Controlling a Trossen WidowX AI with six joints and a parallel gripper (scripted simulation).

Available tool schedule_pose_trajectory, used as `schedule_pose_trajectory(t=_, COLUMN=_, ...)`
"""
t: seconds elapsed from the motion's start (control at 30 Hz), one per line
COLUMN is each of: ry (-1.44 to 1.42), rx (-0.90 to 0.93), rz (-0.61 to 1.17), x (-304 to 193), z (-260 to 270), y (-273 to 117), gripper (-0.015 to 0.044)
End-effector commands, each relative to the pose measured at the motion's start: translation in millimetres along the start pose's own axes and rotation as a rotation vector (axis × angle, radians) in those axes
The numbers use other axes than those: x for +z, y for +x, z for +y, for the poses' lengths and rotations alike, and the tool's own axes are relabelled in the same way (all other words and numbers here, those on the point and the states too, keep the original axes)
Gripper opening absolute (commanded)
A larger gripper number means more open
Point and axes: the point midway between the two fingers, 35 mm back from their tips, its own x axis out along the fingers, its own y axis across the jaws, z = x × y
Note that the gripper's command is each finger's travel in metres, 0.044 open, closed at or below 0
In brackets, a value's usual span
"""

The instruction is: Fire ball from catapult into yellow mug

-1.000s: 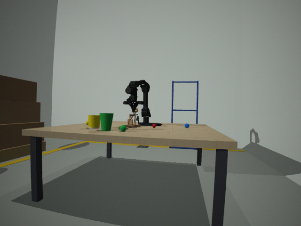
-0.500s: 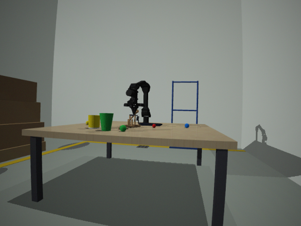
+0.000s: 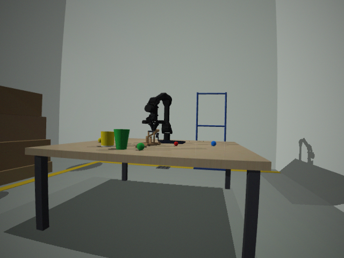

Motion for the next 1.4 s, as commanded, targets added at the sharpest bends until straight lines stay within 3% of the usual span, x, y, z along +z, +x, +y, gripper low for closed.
schedule_pose_trajectory(t=0.0, ry=0.003, rx=0.003, rz=0.009, x=-4.9, z=0.5, y=7.1, gripper=0.0)
schedule_pose_trajectory(t=1.0, ry=0.003, rx=0.003, rz=0.01, x=-12.0, z=0.5, y=49.9, gripper=0.0)
schedule_pose_trajectory(t=1.3, ry=0.001, rx=0.001, rz=-0.019, x=-6.5, z=0.1, y=38.5, gripper=0.0)
schedule_pose_trajectory(t=1.37, ry=0.001, rx=0.001, rz=-0.014, x=-12.3, z=0.1, y=31.6, gripper=0.0053)
